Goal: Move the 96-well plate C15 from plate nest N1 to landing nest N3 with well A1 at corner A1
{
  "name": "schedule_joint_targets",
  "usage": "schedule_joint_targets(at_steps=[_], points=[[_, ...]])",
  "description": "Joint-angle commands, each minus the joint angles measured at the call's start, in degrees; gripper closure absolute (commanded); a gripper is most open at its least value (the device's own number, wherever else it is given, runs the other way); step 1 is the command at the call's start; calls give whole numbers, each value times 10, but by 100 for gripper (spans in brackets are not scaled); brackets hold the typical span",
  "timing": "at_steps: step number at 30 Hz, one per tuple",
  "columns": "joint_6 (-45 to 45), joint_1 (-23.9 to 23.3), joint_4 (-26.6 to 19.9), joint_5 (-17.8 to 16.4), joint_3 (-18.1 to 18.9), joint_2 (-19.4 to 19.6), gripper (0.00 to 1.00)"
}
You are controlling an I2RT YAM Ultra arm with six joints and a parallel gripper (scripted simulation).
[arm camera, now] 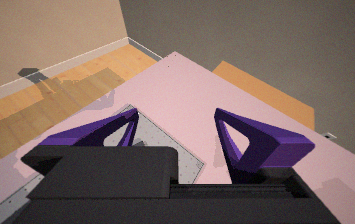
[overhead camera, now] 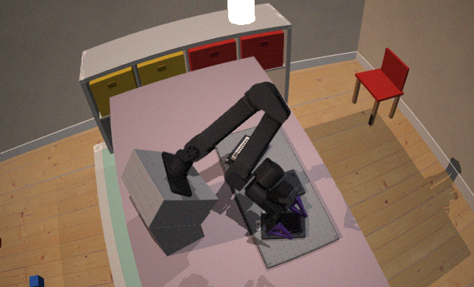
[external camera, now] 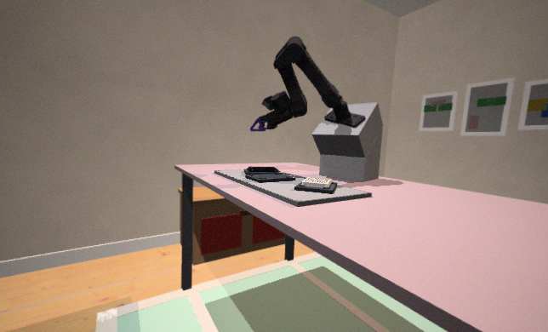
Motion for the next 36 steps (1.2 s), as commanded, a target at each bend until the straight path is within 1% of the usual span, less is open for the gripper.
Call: schedule_joint_targets(at_steps=[1, 2, 3, 4, 6, 7, 8, 9, 10, 11, 13, 14, 17, 19, 20, 21, 22, 23, 24, 25, 28, 29, 30, 32, 33, 34, 36], points=[[0, -6, 1, 5, 1, -4, 0], [0, -6, 1, 5, 1, -4, 0], [-11, 8, -42, -7, 19, -28, 0], [-19, 13, -79, -11, 27, -42, 0], [-32, 23, -143, -16, 42, -63, 0], [-35, 30, -158, -13, 47, -65, 0], [-33, 40, -151, 4, 50, -56, 0], [-33, 41, -151, 5, 50, -35, 0], [-33, 41, -151, 5, 50, -35, 0], [-33, 30, -151, 5, 25, -34, 0], [-33, 30, -151, 5, 26, -39, 0], [-40, 46, -185, 2, 57, -67, 0], [-62, 61, -286, -14, 82, -98, 0], [-62, 61, -286, -14, 82, -98, 0], [-66, 69, -305, -5, 87, -102, 0], [-62, 79, -299, 5, 87, -84, 0], [-62, 80, -299, 6, 81, -75, 0], [-62, 80, -299, 6, 63, -75, 0], [-62, 69, -299, 6, 62, -76, 0], [-69, 86, -332, 3, 95, -106, 0], [-91, 103, -428, -10, 120, -132, 0], [-95, 110, -450, -5, 126, -137, 0], [-91, 119, -447, 7, 124, -136, 0], [-91, 119, -447, 7, 124, -136, 0], [-91, 108, -446, 7, 101, -128, 0], [-91, 108, -447, 7, 99, -121, 0], [-91, 108, -447, 7, 99, -121, 0]])
